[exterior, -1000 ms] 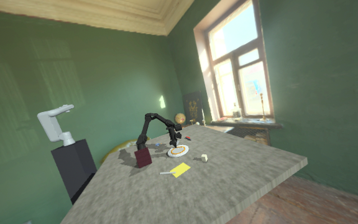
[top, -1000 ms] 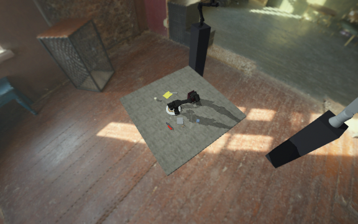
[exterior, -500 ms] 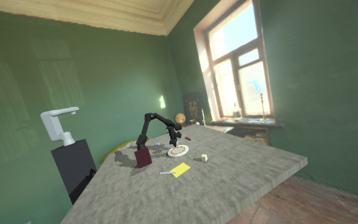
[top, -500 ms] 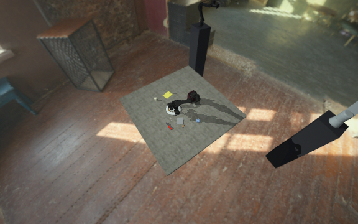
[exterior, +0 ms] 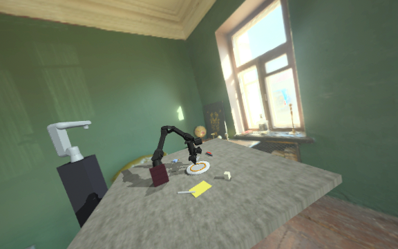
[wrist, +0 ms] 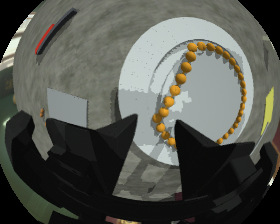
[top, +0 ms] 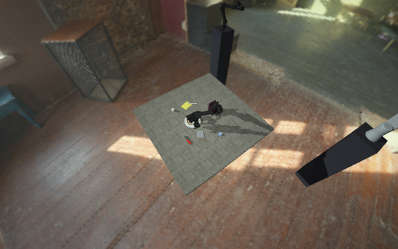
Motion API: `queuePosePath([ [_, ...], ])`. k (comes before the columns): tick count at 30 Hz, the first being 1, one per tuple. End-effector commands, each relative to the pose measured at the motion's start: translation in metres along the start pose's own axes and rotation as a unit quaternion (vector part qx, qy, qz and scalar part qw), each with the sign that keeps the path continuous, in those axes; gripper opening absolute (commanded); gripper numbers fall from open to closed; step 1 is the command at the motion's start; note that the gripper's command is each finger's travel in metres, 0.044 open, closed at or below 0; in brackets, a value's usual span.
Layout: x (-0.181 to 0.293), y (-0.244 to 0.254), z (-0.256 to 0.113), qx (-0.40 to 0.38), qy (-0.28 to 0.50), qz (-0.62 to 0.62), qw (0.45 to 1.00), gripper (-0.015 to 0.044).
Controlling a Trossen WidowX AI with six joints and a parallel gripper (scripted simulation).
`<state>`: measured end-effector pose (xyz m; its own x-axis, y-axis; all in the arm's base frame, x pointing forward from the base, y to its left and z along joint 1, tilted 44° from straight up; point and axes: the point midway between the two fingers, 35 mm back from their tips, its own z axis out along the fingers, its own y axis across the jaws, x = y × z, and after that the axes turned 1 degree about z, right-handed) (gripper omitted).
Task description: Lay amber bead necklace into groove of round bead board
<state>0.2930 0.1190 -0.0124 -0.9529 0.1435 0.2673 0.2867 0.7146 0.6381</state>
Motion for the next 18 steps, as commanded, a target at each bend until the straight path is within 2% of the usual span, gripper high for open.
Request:
queuePosePath([
  [1,-0.0001,0.0001,-0.0003,0.000,0.000,-0.001,1.000,0.0289],
  [7,0.0004,-0.0003,-0.0015,0.000,0.001,0.003,1.000,0.0440],
  [18,0.0004,-0.0004,-0.0049,-0.002,0.001,0.002,1.000,0.0440],
])
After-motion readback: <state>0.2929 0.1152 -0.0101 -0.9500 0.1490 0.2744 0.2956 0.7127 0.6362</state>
